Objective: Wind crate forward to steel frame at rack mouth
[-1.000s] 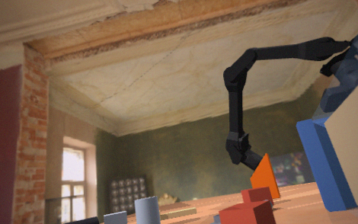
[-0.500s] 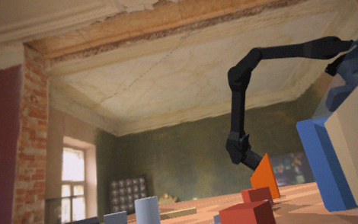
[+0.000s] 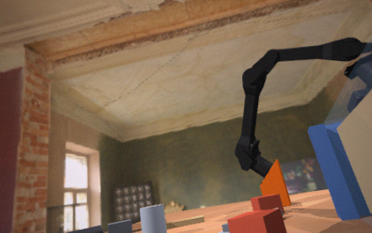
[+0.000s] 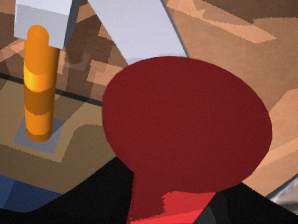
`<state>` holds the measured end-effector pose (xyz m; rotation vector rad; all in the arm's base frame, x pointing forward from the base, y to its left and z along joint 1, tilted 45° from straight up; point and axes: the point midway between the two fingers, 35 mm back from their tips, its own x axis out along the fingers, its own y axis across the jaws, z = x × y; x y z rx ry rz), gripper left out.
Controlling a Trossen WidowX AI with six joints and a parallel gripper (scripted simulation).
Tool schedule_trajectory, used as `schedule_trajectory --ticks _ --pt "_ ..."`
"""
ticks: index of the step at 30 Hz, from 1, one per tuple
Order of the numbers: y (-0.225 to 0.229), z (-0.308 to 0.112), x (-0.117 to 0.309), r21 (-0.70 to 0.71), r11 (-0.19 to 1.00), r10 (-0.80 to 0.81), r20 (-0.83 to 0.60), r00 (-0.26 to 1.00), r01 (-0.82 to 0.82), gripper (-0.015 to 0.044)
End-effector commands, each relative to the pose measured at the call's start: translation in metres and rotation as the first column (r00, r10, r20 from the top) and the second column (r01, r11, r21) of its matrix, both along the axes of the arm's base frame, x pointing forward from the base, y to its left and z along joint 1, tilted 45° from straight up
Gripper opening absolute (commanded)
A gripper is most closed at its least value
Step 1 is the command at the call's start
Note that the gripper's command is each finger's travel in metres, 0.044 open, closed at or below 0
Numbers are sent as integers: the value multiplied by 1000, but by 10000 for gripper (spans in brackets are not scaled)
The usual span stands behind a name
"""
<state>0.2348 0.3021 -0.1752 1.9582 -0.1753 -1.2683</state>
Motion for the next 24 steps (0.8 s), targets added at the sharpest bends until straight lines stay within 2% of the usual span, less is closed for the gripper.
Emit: schedule_trajectory --ticks 1,24 --pt "4 -11 -21 -1 1000 7 -41 999 -7 0" --pt "11 -20 -49 1 1000 7 -43 999 -7 0"
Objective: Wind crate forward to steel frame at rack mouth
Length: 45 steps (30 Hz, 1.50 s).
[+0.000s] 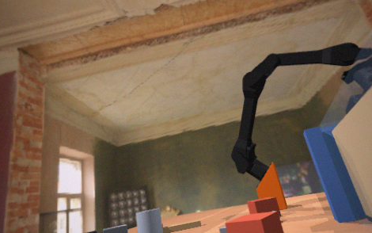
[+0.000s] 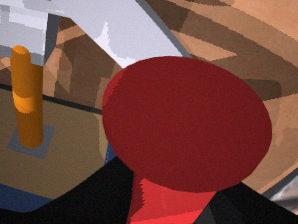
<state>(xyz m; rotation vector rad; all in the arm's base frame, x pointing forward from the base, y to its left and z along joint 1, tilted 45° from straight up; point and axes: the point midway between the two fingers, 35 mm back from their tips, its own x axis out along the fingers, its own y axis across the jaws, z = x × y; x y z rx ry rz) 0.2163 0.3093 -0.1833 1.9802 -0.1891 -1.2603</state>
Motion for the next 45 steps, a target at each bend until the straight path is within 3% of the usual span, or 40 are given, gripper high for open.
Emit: schedule_trajectory --ticks 1,45 --pt "4 -12 -32 -8 1000 17 -62 998 -18 0" --pt "-2 -12 -88 -7 1000 18 -68 998 -18 0"
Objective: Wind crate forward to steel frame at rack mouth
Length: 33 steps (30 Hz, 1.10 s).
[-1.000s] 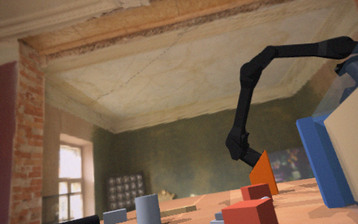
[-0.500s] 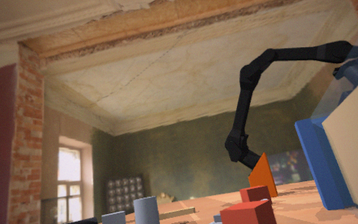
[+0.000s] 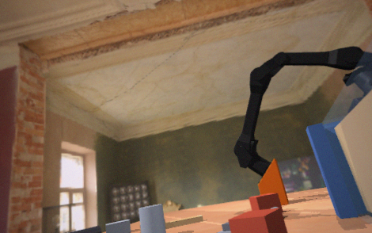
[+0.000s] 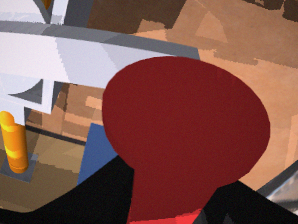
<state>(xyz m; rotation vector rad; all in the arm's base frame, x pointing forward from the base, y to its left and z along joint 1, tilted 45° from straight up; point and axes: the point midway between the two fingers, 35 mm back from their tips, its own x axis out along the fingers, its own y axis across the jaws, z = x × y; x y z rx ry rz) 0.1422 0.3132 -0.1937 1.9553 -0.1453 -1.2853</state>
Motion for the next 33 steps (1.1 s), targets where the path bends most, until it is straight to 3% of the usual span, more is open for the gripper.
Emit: schedule_trajectory --ticks 1,33 --pt "-6 -1 -16 -13 1000 -4 -29 1000 3 0" --pt "-25 11 -51 -15 1000 -4 -33 999 3 0"
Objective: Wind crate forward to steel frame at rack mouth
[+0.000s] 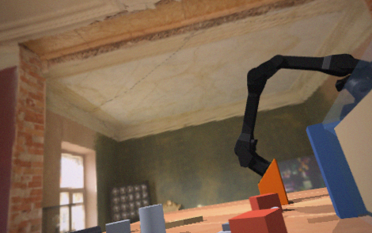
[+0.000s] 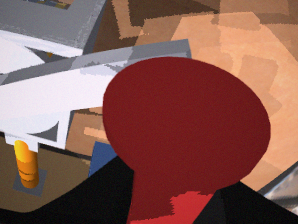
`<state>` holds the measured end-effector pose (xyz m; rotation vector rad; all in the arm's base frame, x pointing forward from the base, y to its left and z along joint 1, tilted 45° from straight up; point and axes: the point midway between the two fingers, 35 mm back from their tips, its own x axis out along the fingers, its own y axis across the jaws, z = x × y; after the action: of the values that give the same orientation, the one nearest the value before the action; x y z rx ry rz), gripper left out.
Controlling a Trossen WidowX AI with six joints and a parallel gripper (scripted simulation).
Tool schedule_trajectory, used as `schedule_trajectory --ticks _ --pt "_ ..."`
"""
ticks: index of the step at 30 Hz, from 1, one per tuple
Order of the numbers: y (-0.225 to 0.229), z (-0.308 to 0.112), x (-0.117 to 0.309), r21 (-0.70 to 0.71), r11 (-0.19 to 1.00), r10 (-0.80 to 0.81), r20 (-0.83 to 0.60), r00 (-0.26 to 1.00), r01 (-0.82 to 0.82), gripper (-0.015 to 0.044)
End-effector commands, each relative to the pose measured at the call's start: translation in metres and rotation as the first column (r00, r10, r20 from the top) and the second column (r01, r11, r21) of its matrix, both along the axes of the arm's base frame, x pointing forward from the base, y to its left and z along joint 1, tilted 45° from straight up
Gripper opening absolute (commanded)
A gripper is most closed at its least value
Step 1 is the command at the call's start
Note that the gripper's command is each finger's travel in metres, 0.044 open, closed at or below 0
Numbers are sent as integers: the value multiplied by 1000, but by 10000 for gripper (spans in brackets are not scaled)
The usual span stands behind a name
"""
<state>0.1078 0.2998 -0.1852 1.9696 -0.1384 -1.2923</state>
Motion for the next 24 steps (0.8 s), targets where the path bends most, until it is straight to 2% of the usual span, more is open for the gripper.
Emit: schedule_trajectory --ticks 1,24 --pt "-12 3 -17 -31 1000 0 -33 999 -1 0" --pt "-31 18 -35 -34 999 0 -35 999 -1 0"
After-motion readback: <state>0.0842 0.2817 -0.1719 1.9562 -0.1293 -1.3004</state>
